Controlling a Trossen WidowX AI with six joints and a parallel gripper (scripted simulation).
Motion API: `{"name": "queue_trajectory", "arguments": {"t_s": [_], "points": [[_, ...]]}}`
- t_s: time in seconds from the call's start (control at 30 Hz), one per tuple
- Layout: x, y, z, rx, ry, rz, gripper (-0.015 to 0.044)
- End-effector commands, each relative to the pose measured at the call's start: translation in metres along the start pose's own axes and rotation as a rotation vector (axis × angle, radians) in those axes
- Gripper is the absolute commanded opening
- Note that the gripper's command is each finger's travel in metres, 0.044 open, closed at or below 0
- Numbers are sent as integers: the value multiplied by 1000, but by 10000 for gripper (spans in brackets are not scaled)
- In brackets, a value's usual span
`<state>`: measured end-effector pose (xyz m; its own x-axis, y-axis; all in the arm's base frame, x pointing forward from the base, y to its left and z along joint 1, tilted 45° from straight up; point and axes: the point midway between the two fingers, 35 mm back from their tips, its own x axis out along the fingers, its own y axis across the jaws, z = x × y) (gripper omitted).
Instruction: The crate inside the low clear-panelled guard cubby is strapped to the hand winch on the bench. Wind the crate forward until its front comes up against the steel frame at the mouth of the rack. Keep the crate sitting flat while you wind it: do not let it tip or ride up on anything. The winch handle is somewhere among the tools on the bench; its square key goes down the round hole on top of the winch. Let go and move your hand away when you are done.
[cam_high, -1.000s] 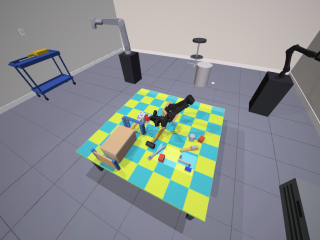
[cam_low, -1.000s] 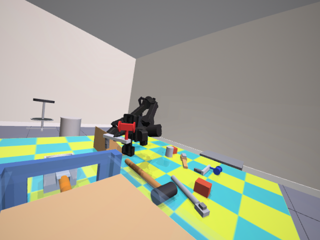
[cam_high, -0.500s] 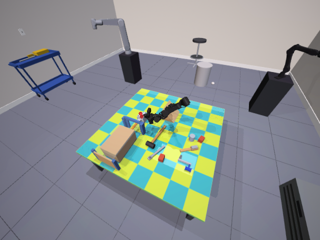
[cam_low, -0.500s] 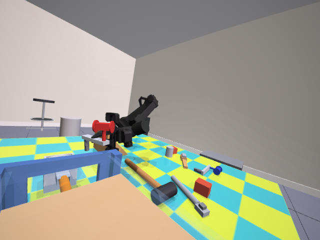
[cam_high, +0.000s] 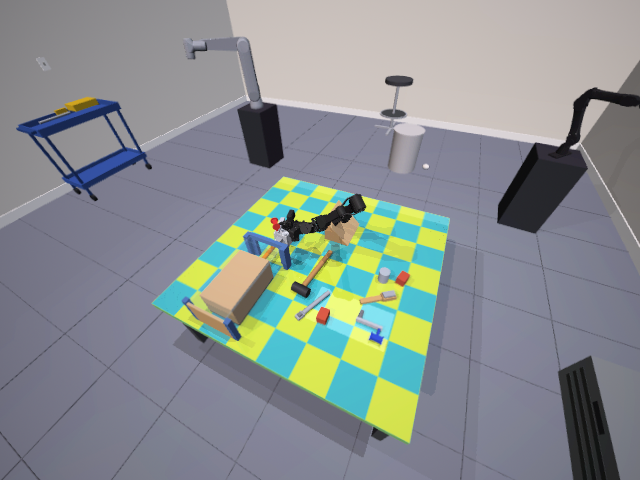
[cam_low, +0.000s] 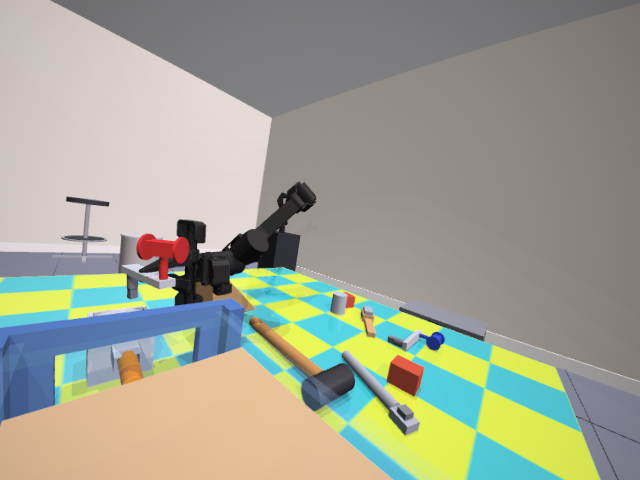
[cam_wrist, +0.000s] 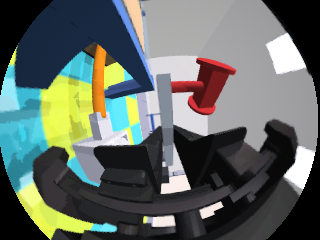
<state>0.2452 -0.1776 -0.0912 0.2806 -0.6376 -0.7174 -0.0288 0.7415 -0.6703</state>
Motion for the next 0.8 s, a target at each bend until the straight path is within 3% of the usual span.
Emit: {"name": "queue_trajectory", "arguments": {"t_s": [0.0,0.77], "points": [[8,-3,-9,-6,0,-15,0],[11,20,-10,-26,-45,-56,0]]}}
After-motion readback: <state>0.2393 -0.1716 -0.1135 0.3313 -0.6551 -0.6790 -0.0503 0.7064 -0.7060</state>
